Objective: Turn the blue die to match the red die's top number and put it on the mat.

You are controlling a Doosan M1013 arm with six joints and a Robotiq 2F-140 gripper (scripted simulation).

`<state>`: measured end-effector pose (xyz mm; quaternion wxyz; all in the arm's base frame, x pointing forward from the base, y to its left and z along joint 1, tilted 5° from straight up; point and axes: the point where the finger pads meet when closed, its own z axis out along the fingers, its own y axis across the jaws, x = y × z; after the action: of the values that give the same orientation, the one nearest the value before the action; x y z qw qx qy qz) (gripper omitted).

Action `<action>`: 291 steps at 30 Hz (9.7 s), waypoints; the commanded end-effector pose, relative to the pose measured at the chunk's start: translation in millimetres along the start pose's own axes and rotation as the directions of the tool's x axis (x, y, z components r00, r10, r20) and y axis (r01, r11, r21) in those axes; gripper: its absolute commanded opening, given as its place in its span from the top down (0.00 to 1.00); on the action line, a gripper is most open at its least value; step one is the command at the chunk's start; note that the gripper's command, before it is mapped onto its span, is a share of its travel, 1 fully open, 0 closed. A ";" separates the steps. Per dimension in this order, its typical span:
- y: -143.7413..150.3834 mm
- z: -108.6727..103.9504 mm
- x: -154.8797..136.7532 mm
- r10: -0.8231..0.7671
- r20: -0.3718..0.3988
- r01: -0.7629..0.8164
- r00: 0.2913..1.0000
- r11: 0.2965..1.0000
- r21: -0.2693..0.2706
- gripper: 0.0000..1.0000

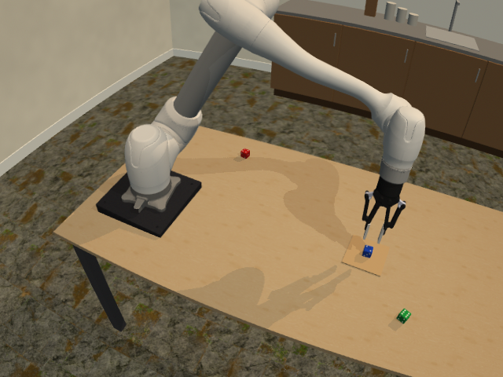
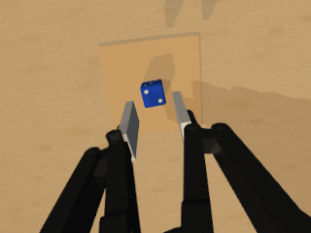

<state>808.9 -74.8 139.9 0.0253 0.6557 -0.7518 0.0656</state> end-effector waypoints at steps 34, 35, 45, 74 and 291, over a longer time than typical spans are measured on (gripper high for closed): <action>-0.3 3.8 -13.2 0.003 -0.555 -0.004 0.832 1.000 -0.001 0.65; -0.5 3.7 -13.7 0.004 -0.582 -0.004 0.813 1.000 0.000 0.65; -1.9 4.1 -18.8 0.007 -0.644 -0.003 0.765 1.000 0.008 0.65; -2.0 16.4 -19.8 0.007 -0.644 -0.003 0.765 1.000 0.008 0.65; -0.6 -0.8 1.7 0.002 0.117 -0.002 0.993 1.000 0.003 0.76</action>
<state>810.2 -76.2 142.0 -0.0117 0.6570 -0.7528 0.0381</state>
